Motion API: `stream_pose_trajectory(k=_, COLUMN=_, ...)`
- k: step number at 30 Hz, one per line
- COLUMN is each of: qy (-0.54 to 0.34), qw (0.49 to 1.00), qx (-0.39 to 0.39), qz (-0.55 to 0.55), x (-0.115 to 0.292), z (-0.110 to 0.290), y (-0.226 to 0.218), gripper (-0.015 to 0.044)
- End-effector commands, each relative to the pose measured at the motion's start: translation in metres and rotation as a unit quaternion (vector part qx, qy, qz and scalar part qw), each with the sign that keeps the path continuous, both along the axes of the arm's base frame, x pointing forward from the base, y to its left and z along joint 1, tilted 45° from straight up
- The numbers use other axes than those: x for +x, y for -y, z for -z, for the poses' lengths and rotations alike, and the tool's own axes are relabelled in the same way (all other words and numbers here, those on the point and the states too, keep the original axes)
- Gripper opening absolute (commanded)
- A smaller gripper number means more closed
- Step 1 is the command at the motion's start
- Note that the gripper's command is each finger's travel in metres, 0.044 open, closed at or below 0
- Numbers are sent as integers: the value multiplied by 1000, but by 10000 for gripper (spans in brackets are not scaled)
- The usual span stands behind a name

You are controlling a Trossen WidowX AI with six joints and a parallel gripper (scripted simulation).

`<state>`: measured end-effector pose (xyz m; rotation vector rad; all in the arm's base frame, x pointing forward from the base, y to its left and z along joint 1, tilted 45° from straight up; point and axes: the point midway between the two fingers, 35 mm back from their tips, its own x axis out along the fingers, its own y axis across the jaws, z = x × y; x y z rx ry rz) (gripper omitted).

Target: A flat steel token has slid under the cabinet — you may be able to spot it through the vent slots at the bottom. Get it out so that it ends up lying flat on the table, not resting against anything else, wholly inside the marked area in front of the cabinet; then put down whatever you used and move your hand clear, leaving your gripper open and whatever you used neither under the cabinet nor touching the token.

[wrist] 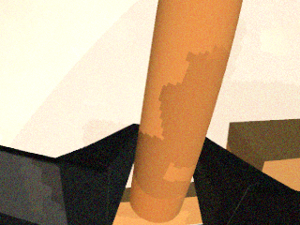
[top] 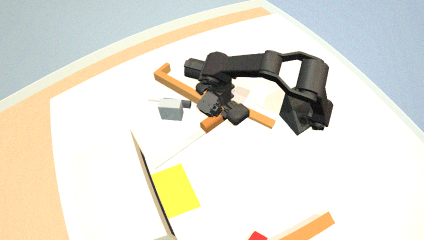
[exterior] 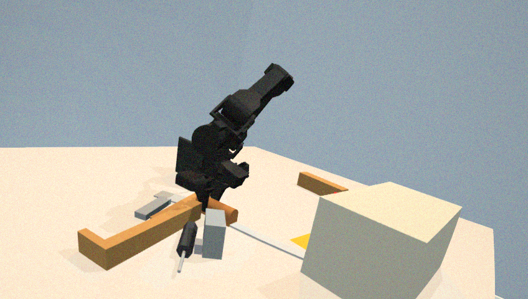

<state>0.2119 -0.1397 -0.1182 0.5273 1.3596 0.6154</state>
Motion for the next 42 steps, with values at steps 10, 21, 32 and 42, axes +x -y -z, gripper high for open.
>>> stream_pose_trajectory(k=10, qy=-6, qw=1000, qx=2, qz=8, x=21, z=-3, y=1, gripper=0)
stream_pose_trajectory(k=21, qy=-8, qw=1000, qx=2, qz=11, x=38, z=-5, y=1, gripper=0)
stream_pose_trajectory(k=32, qy=-8, qw=1000, qx=3, qz=12, x=54, z=-7, y=2, gripper=0)
stream_pose_trajectory(k=42, qy=-8, qw=1000, qx=3, qz=12, x=67, z=-8, y=2, gripper=0)
